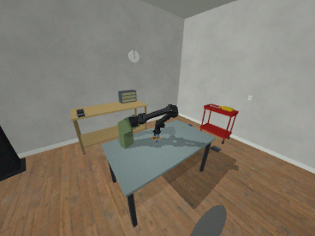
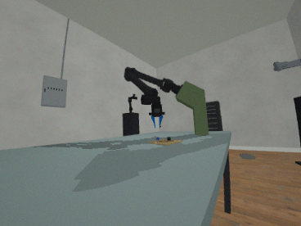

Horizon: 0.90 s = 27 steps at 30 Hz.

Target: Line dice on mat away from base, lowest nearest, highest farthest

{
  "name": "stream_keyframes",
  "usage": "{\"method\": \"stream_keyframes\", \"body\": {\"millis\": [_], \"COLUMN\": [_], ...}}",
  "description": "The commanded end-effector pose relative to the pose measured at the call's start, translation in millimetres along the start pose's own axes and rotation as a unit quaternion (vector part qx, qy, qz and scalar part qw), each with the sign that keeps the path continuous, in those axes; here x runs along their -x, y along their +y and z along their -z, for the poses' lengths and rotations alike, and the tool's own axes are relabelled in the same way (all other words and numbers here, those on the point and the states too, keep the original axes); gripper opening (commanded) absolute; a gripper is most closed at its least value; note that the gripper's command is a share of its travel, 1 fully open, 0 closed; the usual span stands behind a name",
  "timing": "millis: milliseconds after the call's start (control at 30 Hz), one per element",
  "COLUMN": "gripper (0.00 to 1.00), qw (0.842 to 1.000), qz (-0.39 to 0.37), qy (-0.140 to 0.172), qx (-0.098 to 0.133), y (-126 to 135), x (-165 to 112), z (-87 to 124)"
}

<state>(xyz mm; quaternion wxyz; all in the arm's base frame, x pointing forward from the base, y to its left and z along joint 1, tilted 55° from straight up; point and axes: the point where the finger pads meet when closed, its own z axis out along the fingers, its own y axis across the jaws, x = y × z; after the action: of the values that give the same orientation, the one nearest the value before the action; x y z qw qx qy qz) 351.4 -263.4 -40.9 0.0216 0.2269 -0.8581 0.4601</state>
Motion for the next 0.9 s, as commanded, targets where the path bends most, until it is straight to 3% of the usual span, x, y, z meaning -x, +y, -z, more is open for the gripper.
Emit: {"method": "stream_keyframes", "body": {"millis": [0, 867], "gripper": [0.3, 0.3], "qw": [1.0, 1.0], "qz": [0.003, 0.0], "qy": [-0.006, 0.0], "qx": [-0.004, 0.0], "y": [-1, -1], "x": [1, -1], "z": [4, -7]}}
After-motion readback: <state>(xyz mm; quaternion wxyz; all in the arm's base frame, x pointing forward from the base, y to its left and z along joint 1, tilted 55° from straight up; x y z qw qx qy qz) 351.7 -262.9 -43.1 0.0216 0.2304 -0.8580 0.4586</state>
